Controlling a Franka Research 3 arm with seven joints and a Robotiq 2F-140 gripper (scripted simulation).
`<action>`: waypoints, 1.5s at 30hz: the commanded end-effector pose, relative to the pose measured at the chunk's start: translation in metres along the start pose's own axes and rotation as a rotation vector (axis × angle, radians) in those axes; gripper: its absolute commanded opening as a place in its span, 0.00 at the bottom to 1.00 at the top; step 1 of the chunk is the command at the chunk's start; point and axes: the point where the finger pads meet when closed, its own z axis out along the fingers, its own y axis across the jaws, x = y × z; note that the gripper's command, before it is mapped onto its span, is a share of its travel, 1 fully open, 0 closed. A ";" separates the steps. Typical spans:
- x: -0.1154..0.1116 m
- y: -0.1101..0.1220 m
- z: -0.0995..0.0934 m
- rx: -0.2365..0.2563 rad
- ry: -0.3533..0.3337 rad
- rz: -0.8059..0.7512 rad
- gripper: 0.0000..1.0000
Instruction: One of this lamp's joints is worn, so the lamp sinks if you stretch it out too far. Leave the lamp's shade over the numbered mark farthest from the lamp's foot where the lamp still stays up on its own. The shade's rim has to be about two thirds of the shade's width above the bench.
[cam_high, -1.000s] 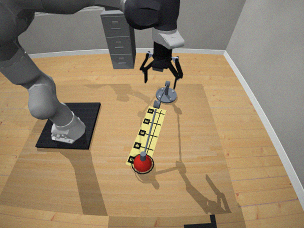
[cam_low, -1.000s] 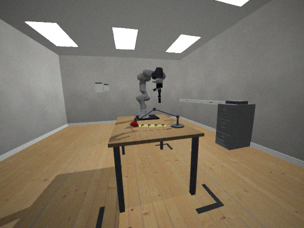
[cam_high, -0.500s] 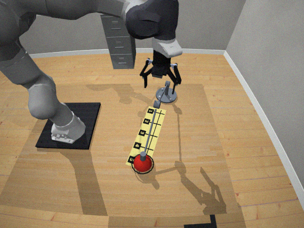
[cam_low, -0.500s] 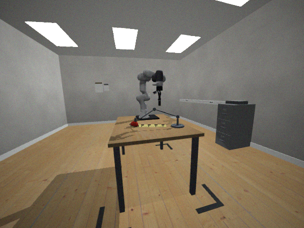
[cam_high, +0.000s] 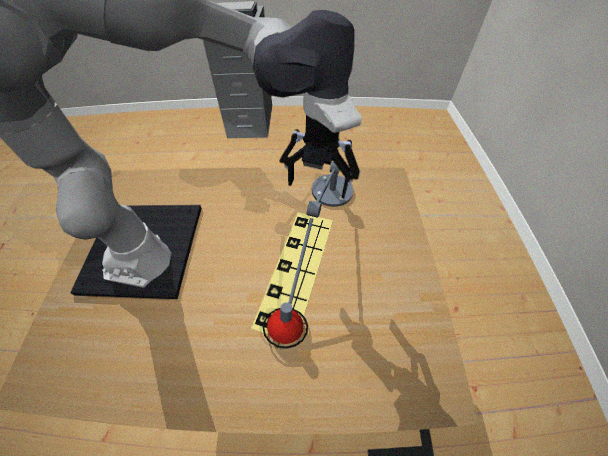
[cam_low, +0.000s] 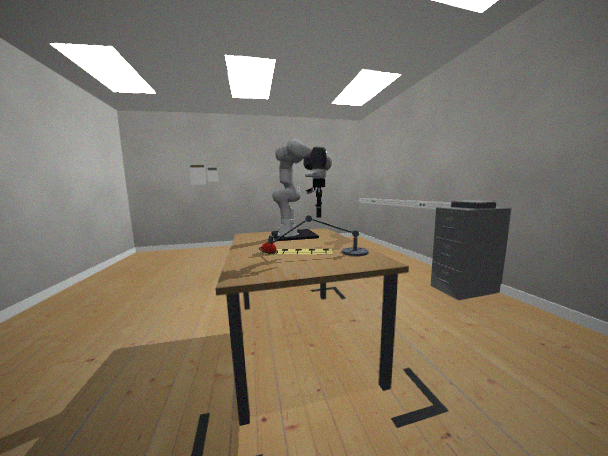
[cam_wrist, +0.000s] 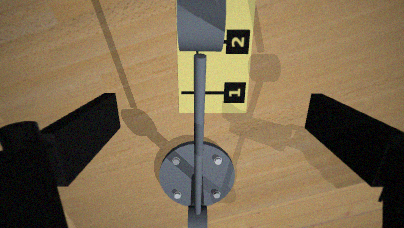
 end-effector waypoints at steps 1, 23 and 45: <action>-0.002 -0.004 0.007 0.008 -0.008 0.003 1.00; -0.003 -0.006 0.042 0.014 -0.009 0.006 1.00; -0.005 -0.009 0.044 0.021 -0.013 0.010 0.10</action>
